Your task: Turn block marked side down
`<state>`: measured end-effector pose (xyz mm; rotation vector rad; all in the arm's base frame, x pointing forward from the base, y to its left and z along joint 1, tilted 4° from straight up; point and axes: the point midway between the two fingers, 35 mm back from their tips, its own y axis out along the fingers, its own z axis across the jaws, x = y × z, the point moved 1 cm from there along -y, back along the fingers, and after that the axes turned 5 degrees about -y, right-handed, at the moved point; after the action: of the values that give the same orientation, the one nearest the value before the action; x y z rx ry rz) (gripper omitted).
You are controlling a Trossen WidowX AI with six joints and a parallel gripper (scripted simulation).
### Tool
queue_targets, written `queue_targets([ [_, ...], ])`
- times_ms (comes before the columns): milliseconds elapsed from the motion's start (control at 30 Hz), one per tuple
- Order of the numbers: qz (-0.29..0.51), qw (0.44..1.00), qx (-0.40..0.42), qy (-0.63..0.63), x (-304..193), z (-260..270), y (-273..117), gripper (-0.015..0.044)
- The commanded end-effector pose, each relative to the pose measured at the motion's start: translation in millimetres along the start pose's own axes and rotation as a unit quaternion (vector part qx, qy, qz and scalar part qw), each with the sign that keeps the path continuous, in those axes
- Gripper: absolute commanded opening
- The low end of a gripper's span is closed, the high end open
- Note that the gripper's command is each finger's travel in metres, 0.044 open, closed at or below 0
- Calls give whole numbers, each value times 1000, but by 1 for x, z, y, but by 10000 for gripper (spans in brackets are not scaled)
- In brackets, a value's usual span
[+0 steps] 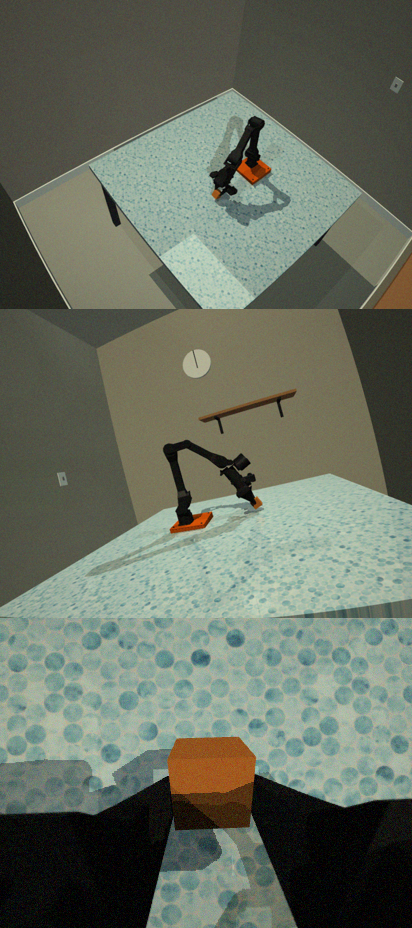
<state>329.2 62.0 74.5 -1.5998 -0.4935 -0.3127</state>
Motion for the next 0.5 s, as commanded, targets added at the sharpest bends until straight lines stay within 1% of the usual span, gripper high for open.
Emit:
queue_targets([
  [0, -30, 1000, -3, -1, -1, 0, -2, 0],
  [200, -35, 999, -3, -1, 0, 0, -1, 0],
  [467, -95, 995, -7, -4, -1, 3, 18, 0],
])
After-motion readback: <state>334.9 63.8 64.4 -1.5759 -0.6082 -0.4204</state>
